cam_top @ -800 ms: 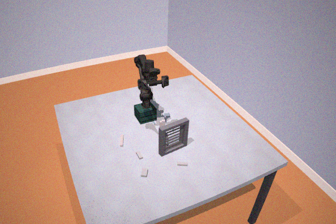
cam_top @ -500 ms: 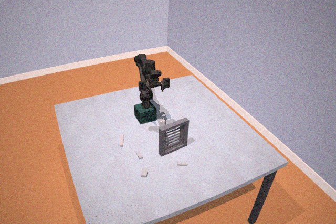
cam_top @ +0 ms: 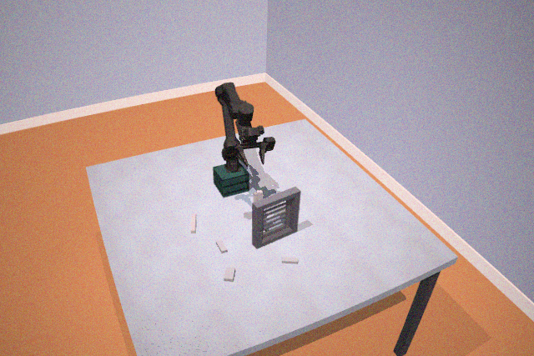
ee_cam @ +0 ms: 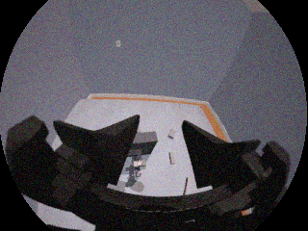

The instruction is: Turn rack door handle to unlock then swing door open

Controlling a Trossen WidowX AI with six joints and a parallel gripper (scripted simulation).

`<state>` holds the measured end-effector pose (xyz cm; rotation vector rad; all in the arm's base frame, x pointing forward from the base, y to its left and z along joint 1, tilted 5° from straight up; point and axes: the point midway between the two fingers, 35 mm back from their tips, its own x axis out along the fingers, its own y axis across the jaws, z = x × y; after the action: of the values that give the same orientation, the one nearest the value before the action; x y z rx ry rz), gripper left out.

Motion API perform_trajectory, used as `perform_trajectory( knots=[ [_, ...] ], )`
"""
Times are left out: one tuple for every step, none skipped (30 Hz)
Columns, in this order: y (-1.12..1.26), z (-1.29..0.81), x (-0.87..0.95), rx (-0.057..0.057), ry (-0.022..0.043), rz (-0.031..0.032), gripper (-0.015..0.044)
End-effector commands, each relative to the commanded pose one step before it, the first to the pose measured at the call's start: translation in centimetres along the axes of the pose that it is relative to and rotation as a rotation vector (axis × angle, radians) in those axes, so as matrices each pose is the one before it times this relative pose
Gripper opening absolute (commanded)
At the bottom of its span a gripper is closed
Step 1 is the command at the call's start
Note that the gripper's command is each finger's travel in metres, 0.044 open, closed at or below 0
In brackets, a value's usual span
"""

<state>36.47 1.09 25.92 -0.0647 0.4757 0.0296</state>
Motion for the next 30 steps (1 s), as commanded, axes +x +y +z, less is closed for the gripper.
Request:
perform_trajectory(
  knots=[
    [0.328,-1.005,1.151,-0.0256,0.10986,0.01361,0.0283],
    [0.078,-0.225,0.268,-0.0049,0.02646,0.00336,0.0283],
    [0.079,-0.223,0.265,-0.0049,0.02645,0.00343,0.0283],
    [0.079,-0.22,0.262,-0.0049,0.02644,0.0035,0.0283],
    [0.08,-0.217,0.258,-0.0049,0.02644,0.00357,0.0283],
    [0.08,-0.214,0.255,-0.005,0.02643,0.00364,0.0283],
    [0.081,-0.212,0.251,-0.005,0.02641,0.00371,0.0283],
    [0.081,-0.209,0.248,-0.005,0.02641,0.00378,0.0283],
    [0.082,-0.206,0.244,-0.005,0.02641,0.00385,0.0283],
    [0.082,-0.204,0.241,-0.005,0.0264,0.00392,0.0283],
    [0.082,-0.201,0.237,-0.0051,0.02639,0.00398,0.0283],
    [0.083,-0.199,0.234,-0.0051,0.02638,0.00405,0.0283],
    [0.083,-0.196,0.23,-0.0051,0.02638,0.00411,0.0283],
    [0.083,-0.194,0.227,-0.0051,0.02637,0.00418,0.0283],
    [0.084,-0.191,0.223,-0.0051,0.02636,0.00424,0.0283],
    [0.084,-0.189,0.219,-0.0051,0.02636,0.0043,0.0283],
    [0.084,-0.186,0.216,-0.0052,0.02633,0.00436,0.0283],
    [0.084,-0.184,0.212,-0.0052,0.02634,0.00443,0.0283],
    [0.084,-0.182,0.208,-0.0052,0.02633,0.00449,0.0283],
    [0.085,-0.18,0.205,-0.0052,0.02633,0.00455,0.0283],
    [0.085,-0.177,0.201,-0.0052,0.02632,0.00461,0.0283],
    [0.085,-0.175,0.197,-0.0052,0.02631,0.00467,0.0283],
    [0.085,-0.173,0.193,-0.0052,0.0263,0.00473,0.0283],
    [0.085,-0.171,0.19,-0.0052,0.02629,0.00479,0.0283],
    [0.085,-0.169,0.186,-0.0053,0.02629,0.00485,0.0283],
    [0.085,-0.167,0.182,-0.0053,0.02628,0.00491,0.0283],
    [0.085,-0.166,0.184,-0.0066,0.02633,0.00489,0.0283],
    [0.085,-0.164,0.18,-0.0066,0.02632,0.00498,0.0283],
    [0.085,-0.161,0.176,-0.0067,0.02631,0.00508,0.0283],
    [0.086,-0.159,0.171,-0.0062,0.02628,0.00519,0.0283]
  ],
)
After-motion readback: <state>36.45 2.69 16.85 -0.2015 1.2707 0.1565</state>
